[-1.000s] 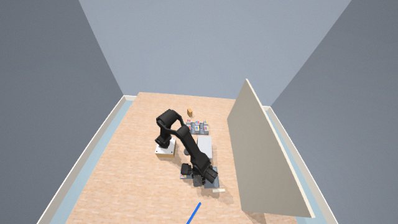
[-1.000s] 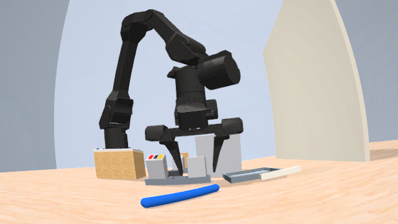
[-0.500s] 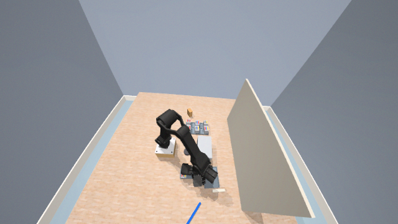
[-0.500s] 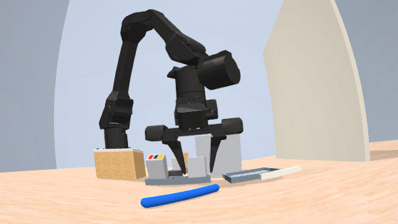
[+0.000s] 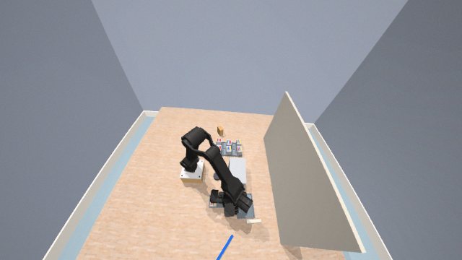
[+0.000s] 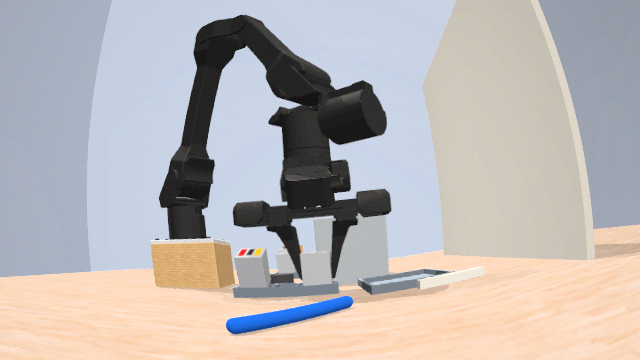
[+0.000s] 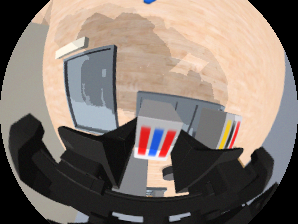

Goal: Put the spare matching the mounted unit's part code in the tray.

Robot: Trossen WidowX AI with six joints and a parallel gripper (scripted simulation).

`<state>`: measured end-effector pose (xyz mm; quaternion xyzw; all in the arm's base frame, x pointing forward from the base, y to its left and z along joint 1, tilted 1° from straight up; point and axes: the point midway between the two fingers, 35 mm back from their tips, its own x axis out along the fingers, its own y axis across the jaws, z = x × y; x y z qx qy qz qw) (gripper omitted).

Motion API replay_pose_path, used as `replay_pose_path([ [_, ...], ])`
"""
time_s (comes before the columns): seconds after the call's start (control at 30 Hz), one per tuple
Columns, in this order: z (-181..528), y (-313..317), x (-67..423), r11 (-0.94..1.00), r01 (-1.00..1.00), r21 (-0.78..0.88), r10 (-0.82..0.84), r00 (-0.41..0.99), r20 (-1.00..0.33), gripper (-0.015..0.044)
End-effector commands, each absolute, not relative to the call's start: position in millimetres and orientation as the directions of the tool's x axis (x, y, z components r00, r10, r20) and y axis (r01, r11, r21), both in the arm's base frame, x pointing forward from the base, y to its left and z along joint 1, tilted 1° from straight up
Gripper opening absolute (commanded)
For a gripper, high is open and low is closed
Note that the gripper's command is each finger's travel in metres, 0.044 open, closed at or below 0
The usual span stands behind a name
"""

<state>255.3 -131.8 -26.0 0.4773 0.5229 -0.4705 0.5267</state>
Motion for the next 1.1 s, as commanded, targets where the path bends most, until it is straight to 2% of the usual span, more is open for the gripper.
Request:
replay_pose_path([
  [0.0,-26,-132,255,0.102,0.995,0.011,0.004,0.010,-1.000,0.0000],
  [0.13,-21,-132,256,0.102,0.995,0.011,0.004,0.010,-1.000,0.0000],
  [0.47,52,-132,254,0.102,0.995,0.008,0.002,0.008,-1.000,0.0000],
  [0.9,51,-131,253,0.101,0.995,0.002,0.005,0.001,-1.000,0.0000],
  [1.07,76,-130,255,0.102,0.995,0.004,0.004,0.004,-1.000,0.0000],
])
